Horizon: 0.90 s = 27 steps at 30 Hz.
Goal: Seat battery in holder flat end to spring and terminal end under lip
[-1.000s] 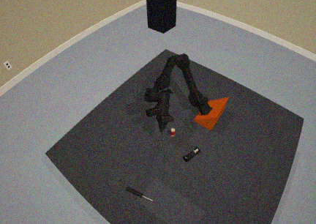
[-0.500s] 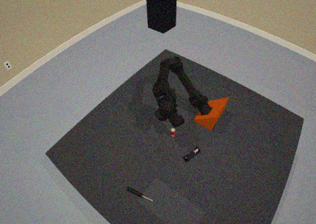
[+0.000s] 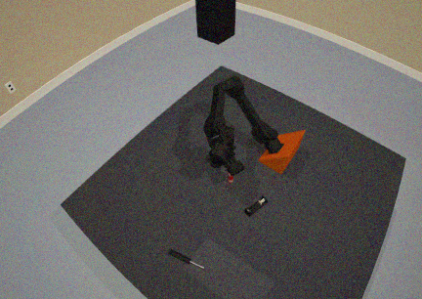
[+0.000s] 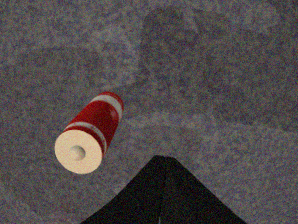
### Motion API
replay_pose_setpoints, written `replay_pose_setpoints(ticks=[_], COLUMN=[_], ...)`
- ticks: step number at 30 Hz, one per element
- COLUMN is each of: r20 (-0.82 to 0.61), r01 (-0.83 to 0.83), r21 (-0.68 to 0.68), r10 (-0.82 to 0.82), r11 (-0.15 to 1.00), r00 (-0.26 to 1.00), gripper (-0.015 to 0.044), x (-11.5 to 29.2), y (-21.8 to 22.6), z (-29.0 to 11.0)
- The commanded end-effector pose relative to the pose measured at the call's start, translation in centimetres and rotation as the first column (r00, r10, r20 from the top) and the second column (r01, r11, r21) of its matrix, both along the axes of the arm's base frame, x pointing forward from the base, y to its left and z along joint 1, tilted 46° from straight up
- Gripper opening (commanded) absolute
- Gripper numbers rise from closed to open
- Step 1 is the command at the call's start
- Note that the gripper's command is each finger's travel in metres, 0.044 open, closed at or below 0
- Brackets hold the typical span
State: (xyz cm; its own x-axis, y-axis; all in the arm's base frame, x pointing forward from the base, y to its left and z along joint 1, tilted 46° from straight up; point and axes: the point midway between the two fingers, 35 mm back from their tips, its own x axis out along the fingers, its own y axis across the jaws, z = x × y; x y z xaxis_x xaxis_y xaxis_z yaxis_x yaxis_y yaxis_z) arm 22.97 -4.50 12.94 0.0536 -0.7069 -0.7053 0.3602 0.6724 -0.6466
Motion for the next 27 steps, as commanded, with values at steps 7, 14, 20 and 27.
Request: replay_pose_setpoints(ticks=[7, 14, 20, 27], r20=[-0.005, -0.005, -0.005, -0.005], r01=[0.001, 0.000, 0.000, 0.000], r21=[-0.015, -0.013, -0.012, -0.011], r10=[-0.001, 0.000, 0.000, 0.000], r11=[1.000, 1.000, 1.000, 1.000], r00=[1.000, 1.000, 1.000, 1.000], gripper=[0.0000, 0.0000, 0.0000, 0.0000], x=[-0.3, 0.2, 0.6, 1.1], y=[-2.4, -1.7, -1.0, -0.3], z=[-2.1, -2.8, -3.4, -4.2])
